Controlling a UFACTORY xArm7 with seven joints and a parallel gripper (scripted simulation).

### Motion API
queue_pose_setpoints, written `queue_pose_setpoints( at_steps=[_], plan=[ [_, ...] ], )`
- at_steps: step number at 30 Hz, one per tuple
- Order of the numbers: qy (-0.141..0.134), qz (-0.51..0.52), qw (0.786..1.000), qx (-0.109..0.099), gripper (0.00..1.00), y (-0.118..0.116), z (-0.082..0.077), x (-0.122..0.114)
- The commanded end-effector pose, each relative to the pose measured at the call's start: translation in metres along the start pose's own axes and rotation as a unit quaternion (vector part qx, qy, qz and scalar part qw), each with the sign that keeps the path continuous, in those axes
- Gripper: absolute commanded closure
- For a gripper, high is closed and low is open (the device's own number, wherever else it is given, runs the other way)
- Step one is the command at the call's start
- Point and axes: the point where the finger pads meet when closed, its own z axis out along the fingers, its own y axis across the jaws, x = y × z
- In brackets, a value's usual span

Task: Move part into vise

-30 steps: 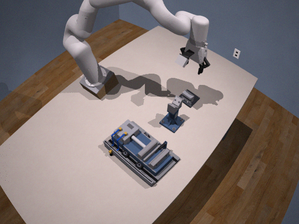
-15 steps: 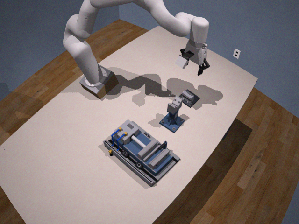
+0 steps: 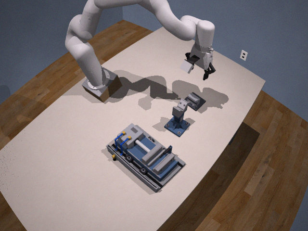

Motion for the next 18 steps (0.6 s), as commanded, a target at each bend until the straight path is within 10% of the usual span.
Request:
queue_pose_setpoints(
  at_steps=[1,18],
  plan=[
    [-0.002,0.000,1.000,0.002,0.11,-0.001,0.002,-0.001],
    [-0.002,0.000,1.000,0.002,0.11,-0.001,0.030,-0.001]
  ],
)
